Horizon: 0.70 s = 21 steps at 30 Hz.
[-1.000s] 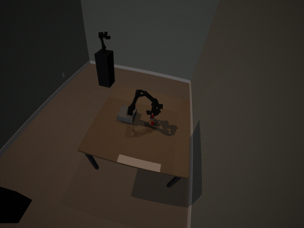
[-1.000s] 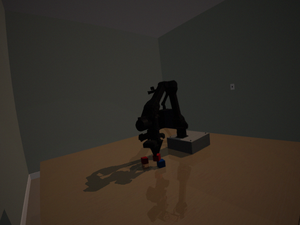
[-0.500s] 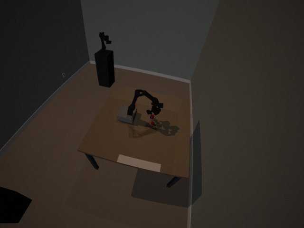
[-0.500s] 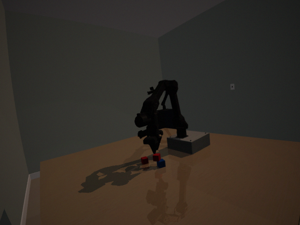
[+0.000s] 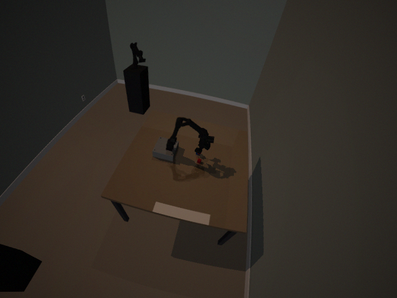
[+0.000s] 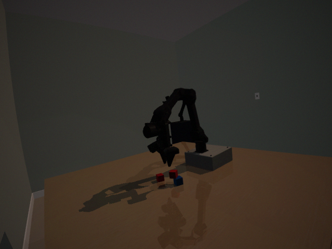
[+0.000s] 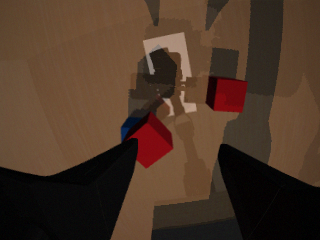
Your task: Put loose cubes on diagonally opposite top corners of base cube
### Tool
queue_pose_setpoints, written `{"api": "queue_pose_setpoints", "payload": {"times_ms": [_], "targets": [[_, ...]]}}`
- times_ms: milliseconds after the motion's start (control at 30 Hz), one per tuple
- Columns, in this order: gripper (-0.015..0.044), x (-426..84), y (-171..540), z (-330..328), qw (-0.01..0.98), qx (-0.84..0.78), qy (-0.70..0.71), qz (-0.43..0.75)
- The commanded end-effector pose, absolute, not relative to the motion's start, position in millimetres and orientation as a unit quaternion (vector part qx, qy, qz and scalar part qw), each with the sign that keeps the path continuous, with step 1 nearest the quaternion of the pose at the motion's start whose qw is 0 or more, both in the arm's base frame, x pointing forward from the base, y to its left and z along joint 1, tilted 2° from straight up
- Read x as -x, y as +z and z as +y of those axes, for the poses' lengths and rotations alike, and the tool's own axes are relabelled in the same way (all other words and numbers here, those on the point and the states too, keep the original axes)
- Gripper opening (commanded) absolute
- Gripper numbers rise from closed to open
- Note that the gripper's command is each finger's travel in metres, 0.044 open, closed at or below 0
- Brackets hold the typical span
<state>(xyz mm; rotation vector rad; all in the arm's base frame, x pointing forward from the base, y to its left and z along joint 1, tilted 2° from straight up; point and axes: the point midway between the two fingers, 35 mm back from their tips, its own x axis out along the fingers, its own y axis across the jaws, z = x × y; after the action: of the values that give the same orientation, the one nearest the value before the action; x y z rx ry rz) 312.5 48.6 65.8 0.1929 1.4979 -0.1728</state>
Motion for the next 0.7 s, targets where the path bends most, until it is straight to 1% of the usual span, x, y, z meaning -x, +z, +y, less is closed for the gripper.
{"api": "queue_pose_setpoints", "payload": {"times_ms": [0, 333, 667], "targets": [[0.0265, -314, 70, 42, 0.729, -0.021, -0.015, 0.684], [0.0265, -319, 79, 23, 0.712, 0.159, 0.152, 0.666], [0.0265, -322, 89, 4, 0.652, 0.329, 0.309, 0.609]]}}
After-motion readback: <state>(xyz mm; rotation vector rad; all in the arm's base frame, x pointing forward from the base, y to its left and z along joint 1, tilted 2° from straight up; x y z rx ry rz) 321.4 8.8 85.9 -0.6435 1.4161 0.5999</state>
